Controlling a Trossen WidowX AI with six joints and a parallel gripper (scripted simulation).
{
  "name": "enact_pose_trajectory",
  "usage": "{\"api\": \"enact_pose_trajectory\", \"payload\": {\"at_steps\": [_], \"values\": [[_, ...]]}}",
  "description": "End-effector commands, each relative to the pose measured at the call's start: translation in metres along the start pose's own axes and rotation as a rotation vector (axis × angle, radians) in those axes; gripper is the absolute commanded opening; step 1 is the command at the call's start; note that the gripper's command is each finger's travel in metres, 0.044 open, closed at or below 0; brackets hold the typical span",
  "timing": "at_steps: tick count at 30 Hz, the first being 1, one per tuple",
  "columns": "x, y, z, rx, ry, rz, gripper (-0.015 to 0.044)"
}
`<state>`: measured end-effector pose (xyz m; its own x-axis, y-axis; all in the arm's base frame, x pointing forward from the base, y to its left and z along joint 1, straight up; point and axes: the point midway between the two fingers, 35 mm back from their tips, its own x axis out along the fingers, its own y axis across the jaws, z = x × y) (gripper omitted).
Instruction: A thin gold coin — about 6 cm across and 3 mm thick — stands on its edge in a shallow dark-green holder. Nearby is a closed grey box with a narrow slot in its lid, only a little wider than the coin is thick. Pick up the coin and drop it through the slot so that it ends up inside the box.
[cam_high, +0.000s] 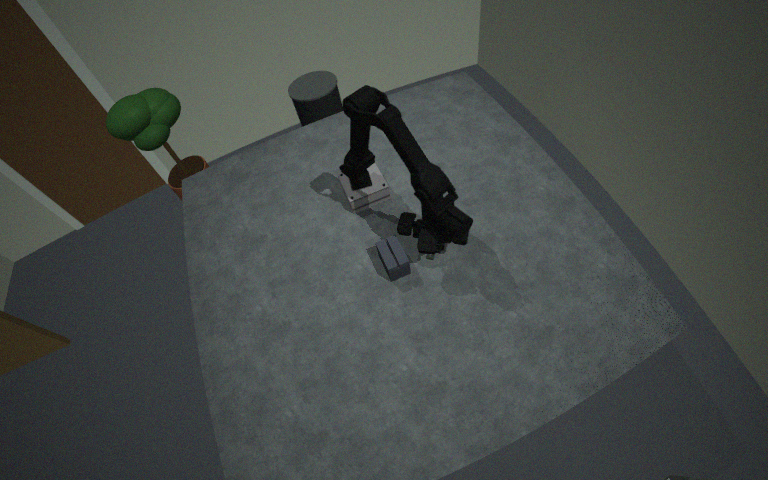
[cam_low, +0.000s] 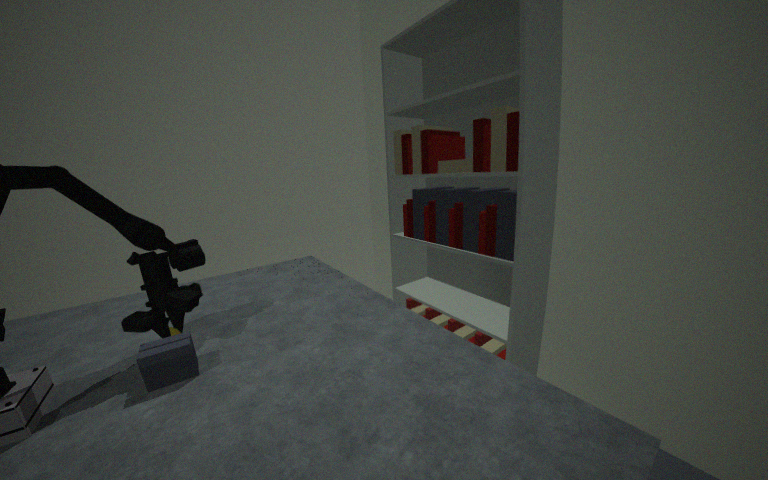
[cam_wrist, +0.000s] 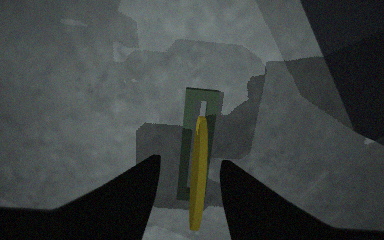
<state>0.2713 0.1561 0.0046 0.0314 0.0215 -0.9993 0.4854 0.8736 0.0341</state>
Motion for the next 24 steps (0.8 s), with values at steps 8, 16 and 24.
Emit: {"api": "enact_pose_trajectory", "payload": {"at_steps": [8, 16, 24], "values": [[0.0152, -0.0034, -0.0006, 0.004, -0.001, -0.009, 0.0134], [0.0152, -0.0034, -0.0006, 0.004, -0.001, -0.009, 0.0000], [0.0148, -0.0033, -0.0005, 0.004, -0.001, -0.009, 0.0000]]}}
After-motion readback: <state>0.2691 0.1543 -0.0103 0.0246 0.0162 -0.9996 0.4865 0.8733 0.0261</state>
